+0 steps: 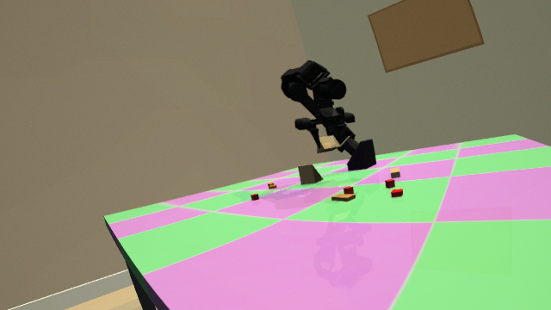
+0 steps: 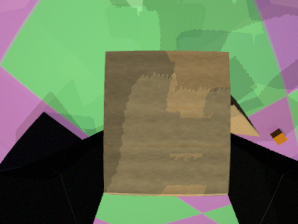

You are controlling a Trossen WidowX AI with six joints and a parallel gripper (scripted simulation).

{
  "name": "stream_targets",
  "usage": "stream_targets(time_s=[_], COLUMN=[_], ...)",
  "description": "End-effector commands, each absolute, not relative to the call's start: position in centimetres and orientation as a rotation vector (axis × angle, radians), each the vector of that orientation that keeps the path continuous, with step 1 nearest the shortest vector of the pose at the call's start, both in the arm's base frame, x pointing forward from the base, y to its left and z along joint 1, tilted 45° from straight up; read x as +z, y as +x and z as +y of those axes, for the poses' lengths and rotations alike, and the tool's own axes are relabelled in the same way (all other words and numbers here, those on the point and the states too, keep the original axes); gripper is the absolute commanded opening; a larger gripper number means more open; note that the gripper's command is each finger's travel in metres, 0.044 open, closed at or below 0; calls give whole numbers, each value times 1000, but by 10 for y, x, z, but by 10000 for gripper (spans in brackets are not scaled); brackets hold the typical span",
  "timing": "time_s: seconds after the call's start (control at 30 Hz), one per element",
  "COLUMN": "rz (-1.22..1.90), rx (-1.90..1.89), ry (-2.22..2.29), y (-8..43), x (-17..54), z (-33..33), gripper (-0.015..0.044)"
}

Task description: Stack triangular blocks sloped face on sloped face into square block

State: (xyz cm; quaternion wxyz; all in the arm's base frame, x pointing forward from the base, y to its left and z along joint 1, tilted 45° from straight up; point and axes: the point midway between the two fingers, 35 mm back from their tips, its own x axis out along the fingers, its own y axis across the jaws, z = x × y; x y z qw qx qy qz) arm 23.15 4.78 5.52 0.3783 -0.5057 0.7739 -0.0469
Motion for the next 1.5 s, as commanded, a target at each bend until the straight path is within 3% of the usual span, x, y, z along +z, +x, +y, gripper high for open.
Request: stream_targets(time_s=[0.0,1.1,1.47], rz=[1962,1200,1187], rx=[-128,-387,-389], ry=[-1285,-732,-718], y=[231,216,209], x=[55,61,79], z=[47,43,42], gripper=[0,0,0])
